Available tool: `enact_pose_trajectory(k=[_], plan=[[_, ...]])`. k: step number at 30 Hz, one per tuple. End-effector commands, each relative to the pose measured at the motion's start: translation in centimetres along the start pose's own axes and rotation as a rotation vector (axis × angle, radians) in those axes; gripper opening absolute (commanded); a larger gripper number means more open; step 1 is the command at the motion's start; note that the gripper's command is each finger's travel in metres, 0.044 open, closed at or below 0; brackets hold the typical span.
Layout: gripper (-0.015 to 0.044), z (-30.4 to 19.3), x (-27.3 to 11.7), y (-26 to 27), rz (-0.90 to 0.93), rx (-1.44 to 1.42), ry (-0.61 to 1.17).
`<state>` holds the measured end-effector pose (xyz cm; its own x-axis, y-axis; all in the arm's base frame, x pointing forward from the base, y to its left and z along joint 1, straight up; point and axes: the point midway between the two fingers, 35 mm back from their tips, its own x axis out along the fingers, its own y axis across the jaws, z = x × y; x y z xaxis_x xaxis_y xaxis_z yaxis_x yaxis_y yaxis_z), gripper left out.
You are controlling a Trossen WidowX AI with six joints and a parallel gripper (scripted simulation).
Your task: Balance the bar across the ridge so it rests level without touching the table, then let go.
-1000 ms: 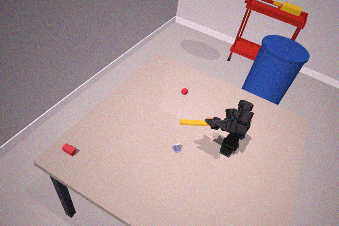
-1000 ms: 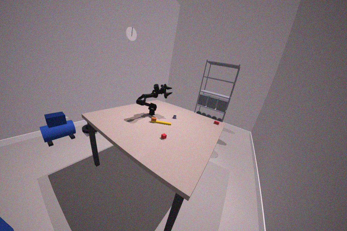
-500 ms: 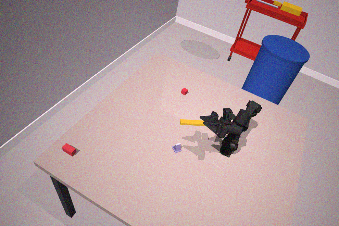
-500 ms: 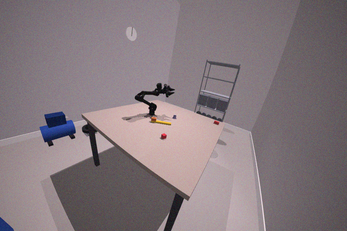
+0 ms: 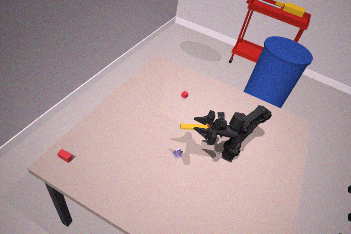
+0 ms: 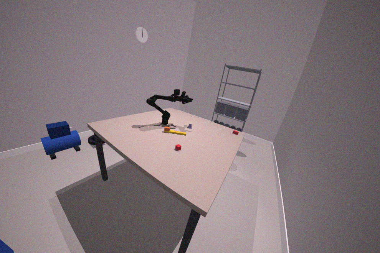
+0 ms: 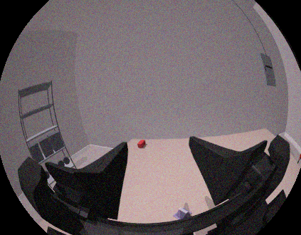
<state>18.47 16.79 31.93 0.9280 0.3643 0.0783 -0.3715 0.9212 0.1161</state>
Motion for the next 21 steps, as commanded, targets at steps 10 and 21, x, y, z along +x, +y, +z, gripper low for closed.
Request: enact_pose_trajectory(k=[10, 21], plan=[[0.0315, -1.7, 2.9, -2.2, -0.086, -0.259, 0.144], [0.0315, -3.6, 4.9, -5.0, -0.150, -0.442, 0.307]])
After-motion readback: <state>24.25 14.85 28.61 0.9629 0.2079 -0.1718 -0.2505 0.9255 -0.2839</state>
